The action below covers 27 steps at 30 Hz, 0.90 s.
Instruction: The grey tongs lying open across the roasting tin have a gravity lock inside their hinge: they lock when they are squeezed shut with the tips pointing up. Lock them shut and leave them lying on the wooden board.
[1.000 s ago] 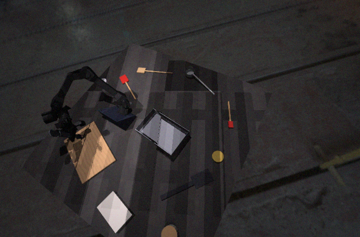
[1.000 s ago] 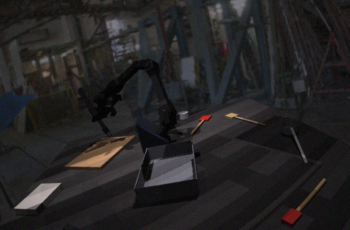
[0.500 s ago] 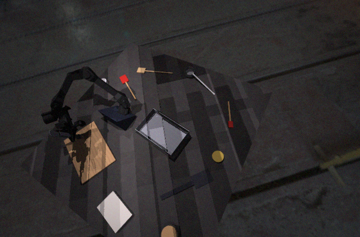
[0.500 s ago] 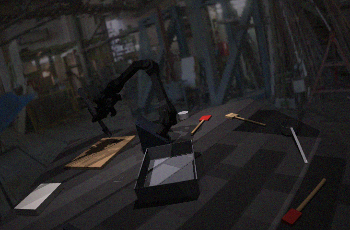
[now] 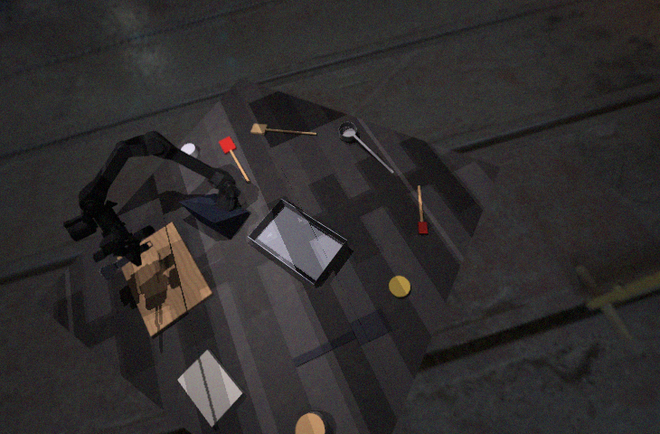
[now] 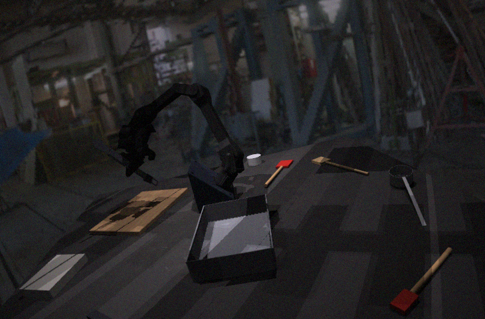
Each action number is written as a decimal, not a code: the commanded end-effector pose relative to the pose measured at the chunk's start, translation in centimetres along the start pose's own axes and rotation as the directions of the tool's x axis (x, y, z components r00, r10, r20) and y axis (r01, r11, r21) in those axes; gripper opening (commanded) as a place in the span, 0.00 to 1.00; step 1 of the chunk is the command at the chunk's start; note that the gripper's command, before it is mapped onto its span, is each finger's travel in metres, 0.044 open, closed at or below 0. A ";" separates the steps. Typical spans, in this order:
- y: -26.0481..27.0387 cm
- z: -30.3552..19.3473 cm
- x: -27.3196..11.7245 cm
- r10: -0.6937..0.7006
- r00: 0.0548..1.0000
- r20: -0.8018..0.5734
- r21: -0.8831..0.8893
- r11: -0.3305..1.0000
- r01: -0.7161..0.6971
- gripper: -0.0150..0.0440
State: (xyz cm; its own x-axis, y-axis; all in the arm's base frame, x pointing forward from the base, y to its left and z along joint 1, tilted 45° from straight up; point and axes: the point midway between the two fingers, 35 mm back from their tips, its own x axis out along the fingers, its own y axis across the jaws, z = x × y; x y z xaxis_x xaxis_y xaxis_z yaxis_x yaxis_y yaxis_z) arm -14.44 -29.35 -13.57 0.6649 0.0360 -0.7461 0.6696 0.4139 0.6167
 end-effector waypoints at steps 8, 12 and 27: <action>-0.2 1.0 0.4 -0.010 0.944 -0.329 0.006 1.000 0.013 0.00; -0.1 1.3 0.4 -0.018 0.900 -0.435 0.004 1.000 0.022 0.00; 0.4 2.7 -0.2 -0.090 0.671 -0.736 -0.051 0.996 0.078 0.00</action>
State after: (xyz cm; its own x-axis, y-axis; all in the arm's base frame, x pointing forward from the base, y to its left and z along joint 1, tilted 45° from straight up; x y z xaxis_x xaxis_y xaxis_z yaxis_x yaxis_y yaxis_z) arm -13.24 -30.94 -13.02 0.2098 0.6324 -0.7457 0.6940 0.4409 0.5692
